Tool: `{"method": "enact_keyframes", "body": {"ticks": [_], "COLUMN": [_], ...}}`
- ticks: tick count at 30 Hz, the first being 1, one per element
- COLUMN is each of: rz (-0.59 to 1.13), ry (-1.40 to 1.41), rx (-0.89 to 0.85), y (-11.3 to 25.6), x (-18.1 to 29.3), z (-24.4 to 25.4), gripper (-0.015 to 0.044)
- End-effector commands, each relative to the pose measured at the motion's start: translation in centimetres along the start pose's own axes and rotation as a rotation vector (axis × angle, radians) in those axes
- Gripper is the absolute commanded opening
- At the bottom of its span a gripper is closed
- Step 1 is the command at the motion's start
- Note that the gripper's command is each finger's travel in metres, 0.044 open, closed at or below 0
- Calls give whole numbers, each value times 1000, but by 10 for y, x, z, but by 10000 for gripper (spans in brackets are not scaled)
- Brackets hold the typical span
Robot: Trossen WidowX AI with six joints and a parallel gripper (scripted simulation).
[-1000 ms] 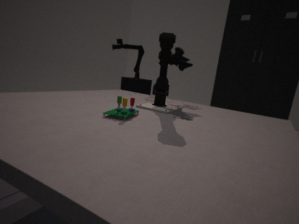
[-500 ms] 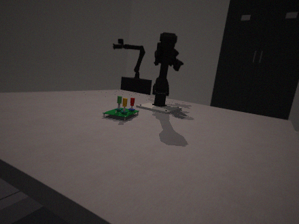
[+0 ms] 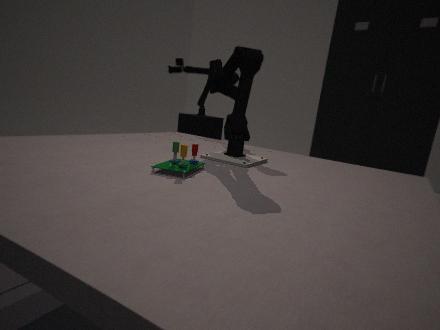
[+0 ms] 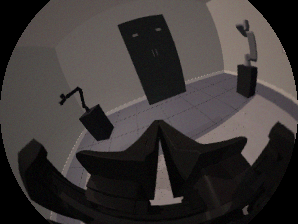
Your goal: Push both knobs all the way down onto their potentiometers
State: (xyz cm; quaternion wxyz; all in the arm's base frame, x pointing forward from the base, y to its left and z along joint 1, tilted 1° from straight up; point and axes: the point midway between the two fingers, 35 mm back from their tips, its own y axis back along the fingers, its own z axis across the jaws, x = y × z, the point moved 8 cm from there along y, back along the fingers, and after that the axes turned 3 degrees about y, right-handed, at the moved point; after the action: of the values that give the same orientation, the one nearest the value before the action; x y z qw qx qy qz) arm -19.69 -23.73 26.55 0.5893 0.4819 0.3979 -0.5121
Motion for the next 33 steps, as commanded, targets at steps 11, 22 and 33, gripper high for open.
{"method": "enact_keyframes", "body": {"ticks": [11,22,33], "rz": [181,311,436], "ry": [207,350,513], "rx": [-371,-662,-945], "y": [80,160,246], "x": [35,59,81], "z": [56,76,72], "gripper": [0,0,0]}}
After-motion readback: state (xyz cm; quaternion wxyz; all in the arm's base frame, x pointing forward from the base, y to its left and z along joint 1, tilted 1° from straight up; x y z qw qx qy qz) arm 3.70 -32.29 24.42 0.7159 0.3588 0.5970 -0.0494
